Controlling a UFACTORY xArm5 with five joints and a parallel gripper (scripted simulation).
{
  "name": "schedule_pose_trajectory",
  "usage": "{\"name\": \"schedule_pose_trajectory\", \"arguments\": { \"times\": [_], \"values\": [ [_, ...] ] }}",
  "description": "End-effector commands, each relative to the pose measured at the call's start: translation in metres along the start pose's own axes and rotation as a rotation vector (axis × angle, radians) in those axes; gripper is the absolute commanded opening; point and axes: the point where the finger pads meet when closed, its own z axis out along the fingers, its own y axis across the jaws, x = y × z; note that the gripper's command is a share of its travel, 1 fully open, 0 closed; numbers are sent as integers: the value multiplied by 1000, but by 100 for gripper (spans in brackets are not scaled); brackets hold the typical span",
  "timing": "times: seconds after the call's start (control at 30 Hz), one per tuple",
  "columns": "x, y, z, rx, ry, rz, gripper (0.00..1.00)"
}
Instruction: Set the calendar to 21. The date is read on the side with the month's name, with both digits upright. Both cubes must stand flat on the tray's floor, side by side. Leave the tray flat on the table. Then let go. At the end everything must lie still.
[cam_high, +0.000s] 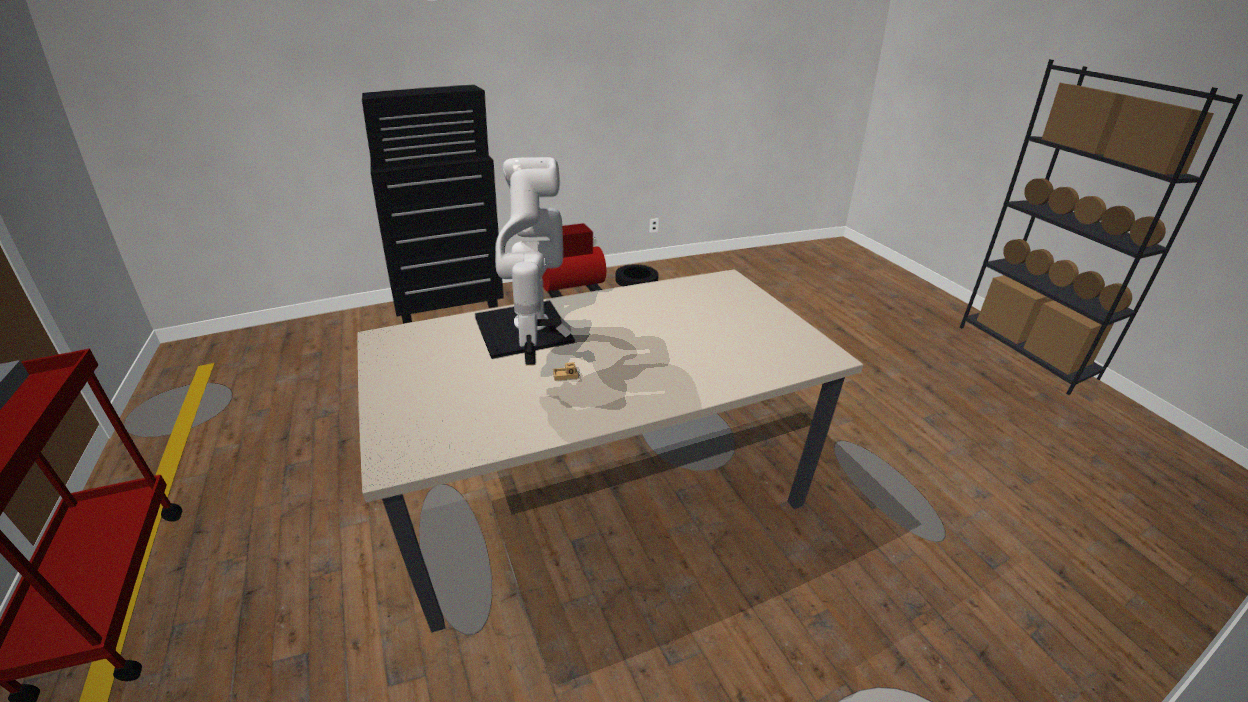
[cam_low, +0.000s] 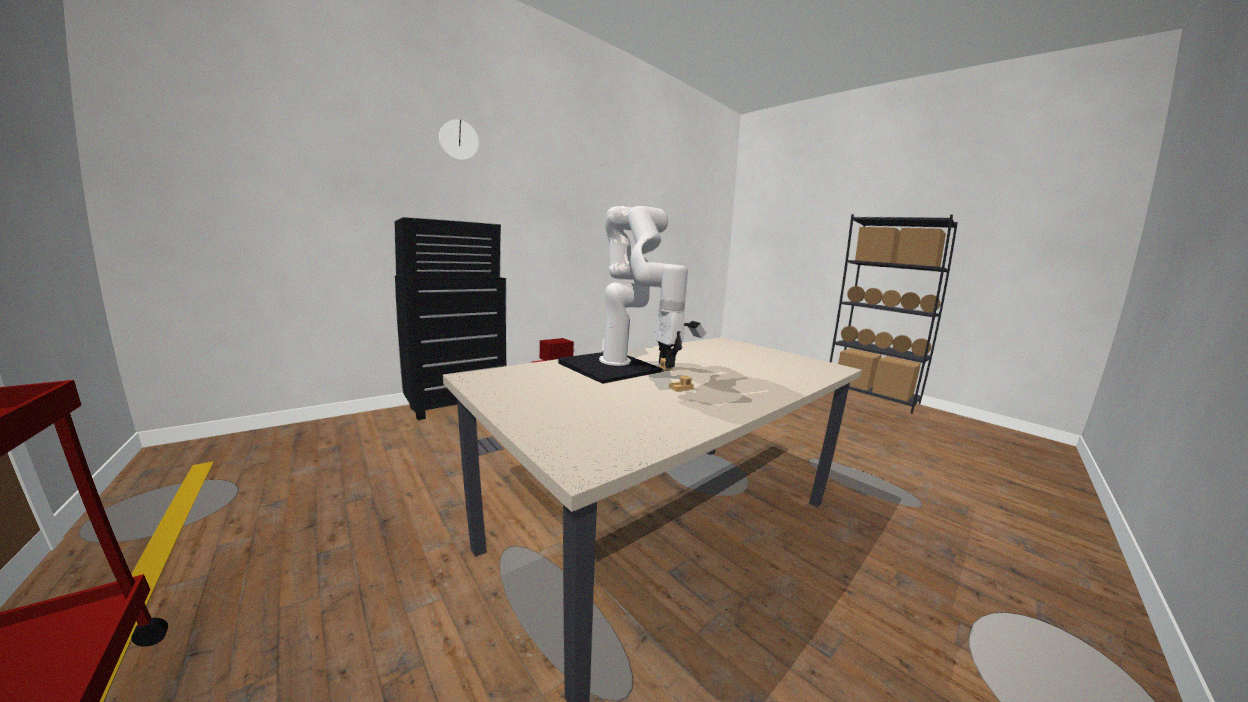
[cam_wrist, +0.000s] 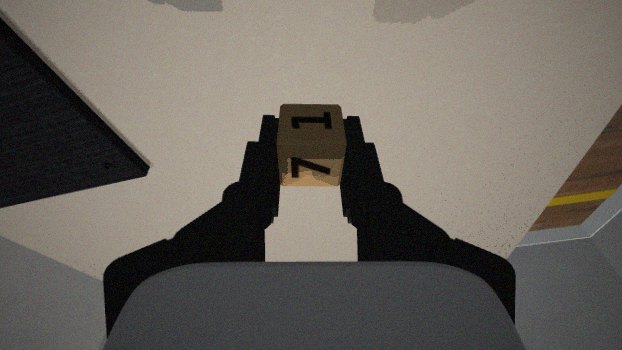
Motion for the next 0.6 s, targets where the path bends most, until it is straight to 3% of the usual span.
{"name": "schedule_pose_trajectory", "arguments": {
  "times": [0.0,0.13,0.57],
  "values": [
    [0,1,7,-2,0,0,27],
    [0,1,14,-2,0,0,27],
    [0,1,73,-2,0,0,27]
  ]
}}
